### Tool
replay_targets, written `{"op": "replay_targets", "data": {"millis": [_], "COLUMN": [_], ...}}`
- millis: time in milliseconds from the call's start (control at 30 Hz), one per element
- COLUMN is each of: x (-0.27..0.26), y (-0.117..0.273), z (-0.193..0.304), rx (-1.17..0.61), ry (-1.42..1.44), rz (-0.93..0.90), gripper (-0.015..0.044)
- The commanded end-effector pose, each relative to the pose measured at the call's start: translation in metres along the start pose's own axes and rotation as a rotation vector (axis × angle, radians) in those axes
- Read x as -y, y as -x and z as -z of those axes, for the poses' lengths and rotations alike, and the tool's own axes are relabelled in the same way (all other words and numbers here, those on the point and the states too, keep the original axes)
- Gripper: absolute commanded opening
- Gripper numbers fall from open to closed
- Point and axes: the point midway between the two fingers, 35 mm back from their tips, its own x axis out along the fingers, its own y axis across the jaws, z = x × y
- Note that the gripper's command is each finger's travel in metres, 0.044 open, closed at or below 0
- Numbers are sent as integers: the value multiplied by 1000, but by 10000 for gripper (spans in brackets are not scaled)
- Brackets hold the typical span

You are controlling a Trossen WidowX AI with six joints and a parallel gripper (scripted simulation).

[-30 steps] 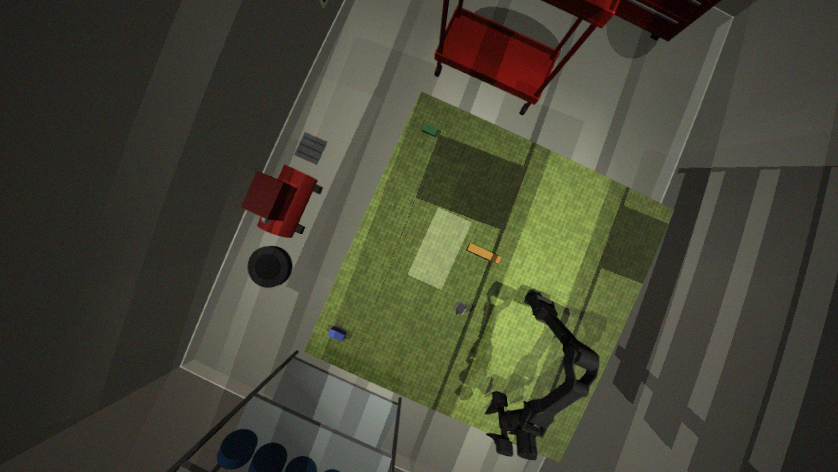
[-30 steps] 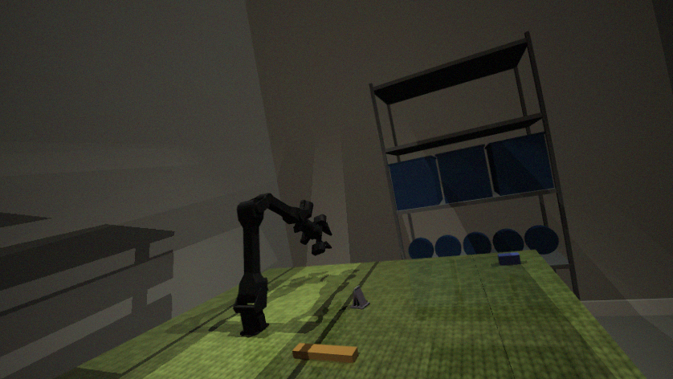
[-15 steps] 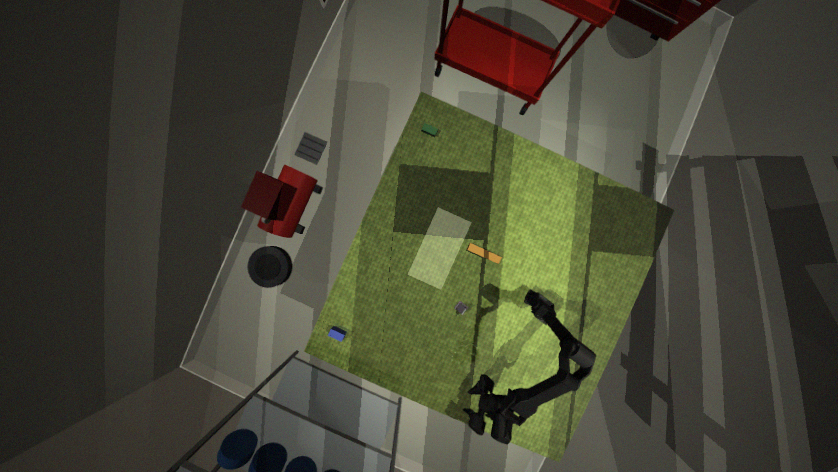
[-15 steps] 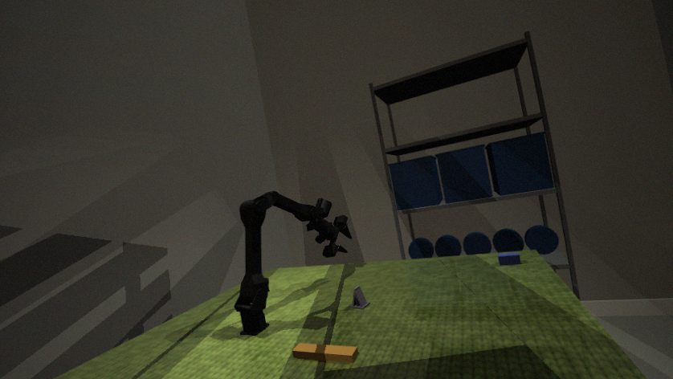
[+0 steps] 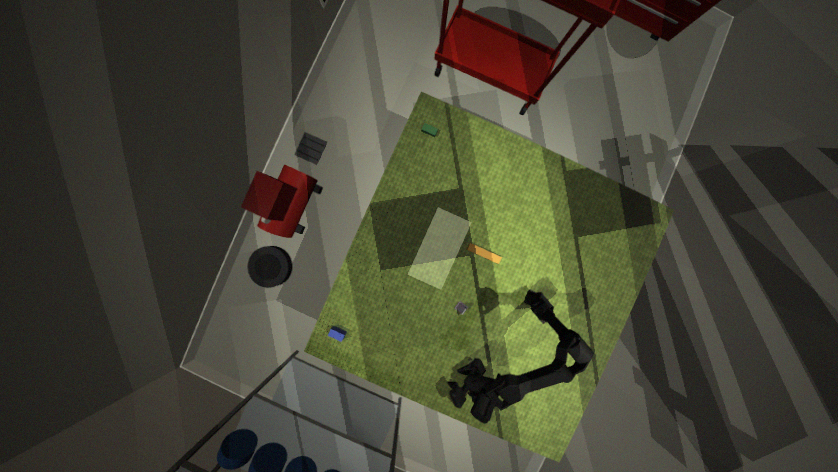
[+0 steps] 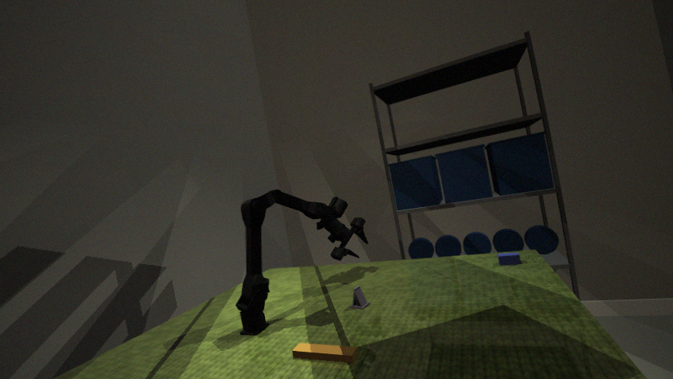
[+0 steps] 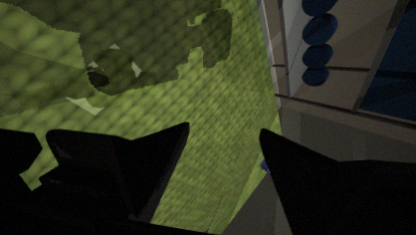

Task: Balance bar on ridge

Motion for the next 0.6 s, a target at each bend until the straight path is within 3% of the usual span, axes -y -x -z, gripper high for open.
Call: {"op": "replay_targets", "data": {"millis": [0,567], "x": [-3,-29], "y": [1,7], "z": [28,134], "rx": [-34,-200], "ry": [-100,-454], "rz": [-26,-129], "gripper": [315,315]}}
